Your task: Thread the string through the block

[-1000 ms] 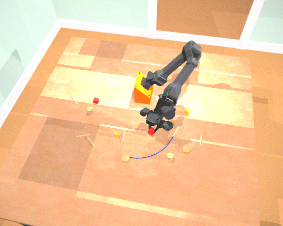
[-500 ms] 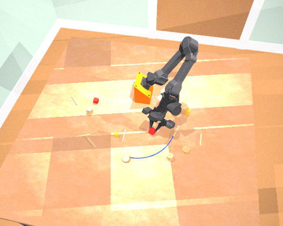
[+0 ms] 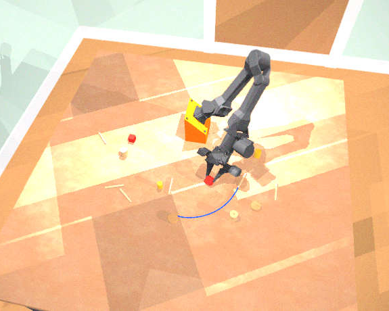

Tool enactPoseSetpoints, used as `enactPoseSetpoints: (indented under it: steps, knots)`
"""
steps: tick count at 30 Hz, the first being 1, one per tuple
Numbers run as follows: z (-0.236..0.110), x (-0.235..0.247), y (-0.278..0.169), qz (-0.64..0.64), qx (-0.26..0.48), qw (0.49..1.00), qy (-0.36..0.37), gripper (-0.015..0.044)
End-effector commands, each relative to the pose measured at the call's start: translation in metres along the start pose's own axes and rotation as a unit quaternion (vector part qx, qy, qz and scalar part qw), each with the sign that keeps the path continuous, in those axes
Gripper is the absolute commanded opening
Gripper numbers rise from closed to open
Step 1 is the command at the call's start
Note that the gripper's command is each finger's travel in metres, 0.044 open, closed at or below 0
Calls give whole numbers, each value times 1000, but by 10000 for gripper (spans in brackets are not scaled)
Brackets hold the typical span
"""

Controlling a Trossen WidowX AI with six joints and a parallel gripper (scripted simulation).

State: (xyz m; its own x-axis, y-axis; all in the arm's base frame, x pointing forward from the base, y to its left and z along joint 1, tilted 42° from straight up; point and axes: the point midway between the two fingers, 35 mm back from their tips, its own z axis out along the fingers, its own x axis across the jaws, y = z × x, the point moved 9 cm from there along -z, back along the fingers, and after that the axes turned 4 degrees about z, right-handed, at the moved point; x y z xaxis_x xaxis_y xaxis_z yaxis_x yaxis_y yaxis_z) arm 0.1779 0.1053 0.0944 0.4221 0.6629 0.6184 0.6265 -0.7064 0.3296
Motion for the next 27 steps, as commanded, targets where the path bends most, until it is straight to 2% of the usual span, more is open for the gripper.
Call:
enactPoseSetpoints:
  steps: [1, 4, 13, 23, 27]
  knots:
    - [-1, -2, -7, 0, -13, 1000, 0, 0]
    - [-2, -3, -11, 1, -28, 1000, 3, 0]
    - [-2, 0, -5, 2, -20, 1000, 2, 235]
    - [-61, 1, 7, 3, -22, 1000, 2, 235]
    - [-65, 0, 8, 3, -22, 1000, 2, 235]
